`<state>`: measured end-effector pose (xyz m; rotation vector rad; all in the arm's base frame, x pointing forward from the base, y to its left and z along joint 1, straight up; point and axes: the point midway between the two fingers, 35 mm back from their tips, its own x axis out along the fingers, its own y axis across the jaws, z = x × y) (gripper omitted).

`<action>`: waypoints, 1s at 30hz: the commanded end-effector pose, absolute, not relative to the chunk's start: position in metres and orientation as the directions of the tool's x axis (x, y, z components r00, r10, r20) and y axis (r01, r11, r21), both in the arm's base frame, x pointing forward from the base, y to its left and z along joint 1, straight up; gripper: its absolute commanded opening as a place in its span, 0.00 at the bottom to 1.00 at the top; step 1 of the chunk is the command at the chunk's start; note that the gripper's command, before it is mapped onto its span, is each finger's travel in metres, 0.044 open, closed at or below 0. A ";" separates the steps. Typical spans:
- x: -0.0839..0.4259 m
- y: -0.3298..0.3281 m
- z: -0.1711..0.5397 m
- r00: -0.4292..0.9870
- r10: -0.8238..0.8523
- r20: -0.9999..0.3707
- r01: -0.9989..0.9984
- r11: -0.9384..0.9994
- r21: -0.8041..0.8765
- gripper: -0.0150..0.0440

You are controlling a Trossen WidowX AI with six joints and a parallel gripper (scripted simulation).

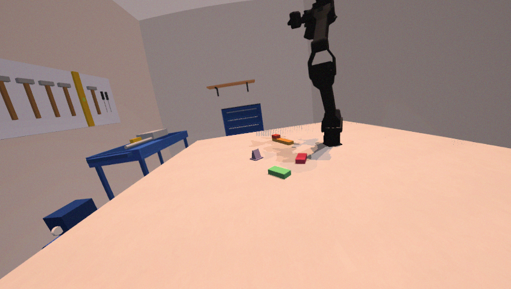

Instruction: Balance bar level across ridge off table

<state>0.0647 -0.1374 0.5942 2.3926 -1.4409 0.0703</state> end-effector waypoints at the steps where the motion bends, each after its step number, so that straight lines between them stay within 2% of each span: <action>1: 0.056 -0.151 0.588 0.482 -0.851 0.208 -0.874 -0.450 0.185 0.79; 17: 0.044 -0.211 0.544 0.516 -0.851 0.100 -0.838 -0.525 -0.149 0.79; 30: 0.059 -0.255 0.491 0.561 -0.826 -0.058 -0.780 -0.503 -0.371 0.79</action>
